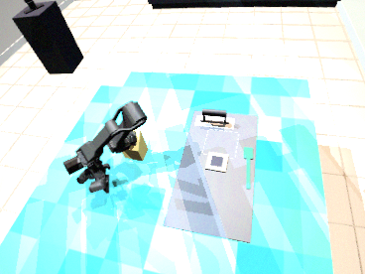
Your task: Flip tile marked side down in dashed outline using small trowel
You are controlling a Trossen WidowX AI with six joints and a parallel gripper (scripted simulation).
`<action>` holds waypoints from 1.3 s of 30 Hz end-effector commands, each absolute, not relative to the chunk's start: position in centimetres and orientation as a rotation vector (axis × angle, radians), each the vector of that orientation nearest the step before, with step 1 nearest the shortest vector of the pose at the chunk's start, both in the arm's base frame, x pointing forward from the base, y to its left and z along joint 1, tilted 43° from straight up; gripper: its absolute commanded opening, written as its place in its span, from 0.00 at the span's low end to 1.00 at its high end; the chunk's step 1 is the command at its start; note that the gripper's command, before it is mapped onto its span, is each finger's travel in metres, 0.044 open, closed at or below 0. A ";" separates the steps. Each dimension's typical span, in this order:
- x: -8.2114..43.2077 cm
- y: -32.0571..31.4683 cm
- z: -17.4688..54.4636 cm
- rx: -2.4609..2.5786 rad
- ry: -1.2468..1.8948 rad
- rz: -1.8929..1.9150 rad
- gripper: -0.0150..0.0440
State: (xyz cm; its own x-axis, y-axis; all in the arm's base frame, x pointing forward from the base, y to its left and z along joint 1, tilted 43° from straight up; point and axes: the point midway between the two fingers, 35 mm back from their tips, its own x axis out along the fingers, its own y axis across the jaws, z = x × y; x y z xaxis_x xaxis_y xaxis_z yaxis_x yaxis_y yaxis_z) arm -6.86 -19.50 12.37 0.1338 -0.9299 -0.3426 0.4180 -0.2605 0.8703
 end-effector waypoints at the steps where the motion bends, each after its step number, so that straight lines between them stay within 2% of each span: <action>1: -6.9 -19.5 12.4 1.205 -0.593 -1.438 0.25; 3: -6.9 -19.5 12.4 1.205 -0.593 -1.438 0.25; 13: -6.4 -20.0 12.6 1.224 -0.558 -1.416 0.69; 14: -6.2 -20.2 12.8 1.232 -0.543 -1.407 0.71; 39: 2.0 -26.1 15.0 1.359 -0.062 -1.158 0.71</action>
State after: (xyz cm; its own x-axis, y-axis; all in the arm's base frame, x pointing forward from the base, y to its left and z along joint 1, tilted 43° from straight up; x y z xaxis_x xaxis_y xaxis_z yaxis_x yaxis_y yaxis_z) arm 1.10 -25.56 14.95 0.4710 -0.6963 -0.5416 0.5852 -0.2127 0.7825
